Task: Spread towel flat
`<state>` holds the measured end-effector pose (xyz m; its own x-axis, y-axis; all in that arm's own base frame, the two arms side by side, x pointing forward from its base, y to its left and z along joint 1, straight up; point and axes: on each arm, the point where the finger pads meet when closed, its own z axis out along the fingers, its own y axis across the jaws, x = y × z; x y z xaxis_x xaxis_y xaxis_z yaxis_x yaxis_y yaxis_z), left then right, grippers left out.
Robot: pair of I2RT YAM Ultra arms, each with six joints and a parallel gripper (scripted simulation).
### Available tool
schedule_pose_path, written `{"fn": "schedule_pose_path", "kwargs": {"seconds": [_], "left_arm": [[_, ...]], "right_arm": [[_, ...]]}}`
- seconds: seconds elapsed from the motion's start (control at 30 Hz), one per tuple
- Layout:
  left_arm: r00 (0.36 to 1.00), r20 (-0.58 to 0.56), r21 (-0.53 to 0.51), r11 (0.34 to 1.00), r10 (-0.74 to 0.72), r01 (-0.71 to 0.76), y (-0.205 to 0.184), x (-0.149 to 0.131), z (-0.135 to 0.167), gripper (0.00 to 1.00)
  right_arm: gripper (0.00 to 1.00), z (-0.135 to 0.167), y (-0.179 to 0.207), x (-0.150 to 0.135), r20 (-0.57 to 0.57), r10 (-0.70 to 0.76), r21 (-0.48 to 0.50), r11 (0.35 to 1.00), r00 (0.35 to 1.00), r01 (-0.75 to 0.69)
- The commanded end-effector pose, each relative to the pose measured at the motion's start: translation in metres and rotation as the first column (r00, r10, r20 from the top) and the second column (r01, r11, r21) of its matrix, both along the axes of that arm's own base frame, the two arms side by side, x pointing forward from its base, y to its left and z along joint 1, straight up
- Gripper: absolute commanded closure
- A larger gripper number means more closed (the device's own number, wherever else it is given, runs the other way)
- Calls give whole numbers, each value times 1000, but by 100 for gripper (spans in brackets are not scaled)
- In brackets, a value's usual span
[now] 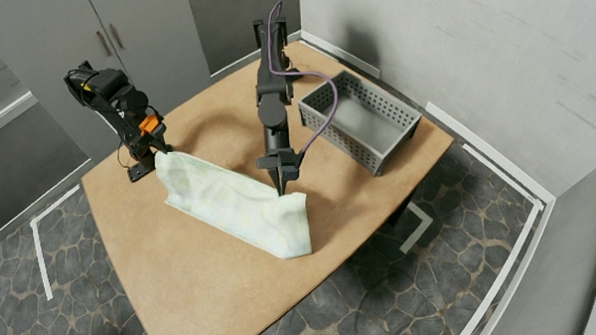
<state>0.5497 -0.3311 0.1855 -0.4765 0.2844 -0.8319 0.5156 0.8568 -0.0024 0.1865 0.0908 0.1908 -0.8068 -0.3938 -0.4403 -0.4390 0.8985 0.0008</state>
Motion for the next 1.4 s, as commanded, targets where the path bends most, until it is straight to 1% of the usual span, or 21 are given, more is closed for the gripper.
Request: {"fn": "schedule_pose_path", "kwargs": {"seconds": [0.0, 0.07, 0.1, 0.17, 0.2, 0.23, 0.27, 0.3, 0.37, 0.4, 0.47, 0.5, 0.63, 0.67, 0.73, 0.77, 0.83, 0.87, 0.93, 1.07, 1.37], "left_arm": [[1000, -18, 20, 1000, 21, -21, 20, -6, 9, 100], [1000, -18, 20, 1000, 21, -21, 20, -6, 9, 100], [995, -89, 62, 998, 33, -28, 32, -14, -6, 100], [997, -74, 53, 998, 34, -30, 31, -11, 2, 100], [986, -158, 103, 994, 48, -32, 45, -22, -21, 100], [990, -130, 87, 995, 50, -39, 42, -16, -4, 100], [990, -132, 89, 995, 51, -39, 42, -16, -5, 100], [971, -230, 147, 989, 68, -35, 54, -24, -41, 100], [969, -235, 153, 987, 76, -40, 55, -23, -41, 100], [949, -299, 191, 981, 99, -42, 69, -32, -58, 100], [949, -299, 191, 981, 99, -42, 69, -32, -58, 100], [949, -295, 189, 980, 112, -57, 85, -46, -69, 100], [945, -305, 195, 979, 114, -55, 86, -49, -71, 100], [951, -285, 183, 980, 125, -74, 97, -52, -83, 100], [951, -285, 183, 980, 125, -74, 97, -53, -83, 100], [949, -285, 183, 979, 139, -88, 110, -61, -99, 100], [949, -285, 183, 979, 139, -88, 110, -61, -99, 100], [946, -285, 183, 978, 152, -102, 121, -68, -113, 100], [946, -285, 183, 978, 152, -102, 121, -68, -113, 100], [942, -286, 183, 975, 176, -127, 141, -81, -137, 100], [938, -286, 184, 972, 194, -145, 154, -90, -153, 100]], "right_arm": [[100, -5, 10, -5, 32, 49, 13, 999, 998, -50], [100, -5, 10, -5, 32, 49, 13, 999, 998, -50], [100, -20, 22, -13, 32, 120, 9, 993, 992, -120], [100, -20, 23, -14, 29, 122, 15, 992, 992, -123], [100, -35, 36, -21, 35, 195, 13, 981, 980, -196], [100, -35, 36, -22, 34, 196, 16, 980, 980, -197], [100, -35, 35, -21, 35, 193, 14, 981, 981, -194], [100, -51, 49, -30, 48, 267, 17, 963, 963, -268], [100, -51, 49, -30, 47, 266, 18, 963, 963, -267], [100, -68, 63, -38, 67, 337, 27, 940, 939, -339], [100, -68, 63, -38, 67, 337, 28, 940, 939, -339], [100, -84, 76, -47, 93, 402, 41, 913, 911, -407], [100, -84, 76, -47, 93, 402, 41, 913, 911, -407], [100, -99, 90, -55, 126, 459, 57, 882, 880, -468], [100, -99, 90, -56, 123, 462, 62, 880, 879, -471], [100, -114, 102, -64, 156, 508, 74, 849, 847, -523], [100, -121, 101, -65, 126, 512, 58, 851, 850, -521], [100, -135, 112, -72, 125, 556, 57, 823, 821, -566], [100, -135, 112, -73, 124, 558, 60, 821, 821, -567], [100, -159, 131, -86, 123, 627, 62, 769, 770, -636], [100, -174, 144, -96, 122, 669, 64, 732, 733, -679]]}}
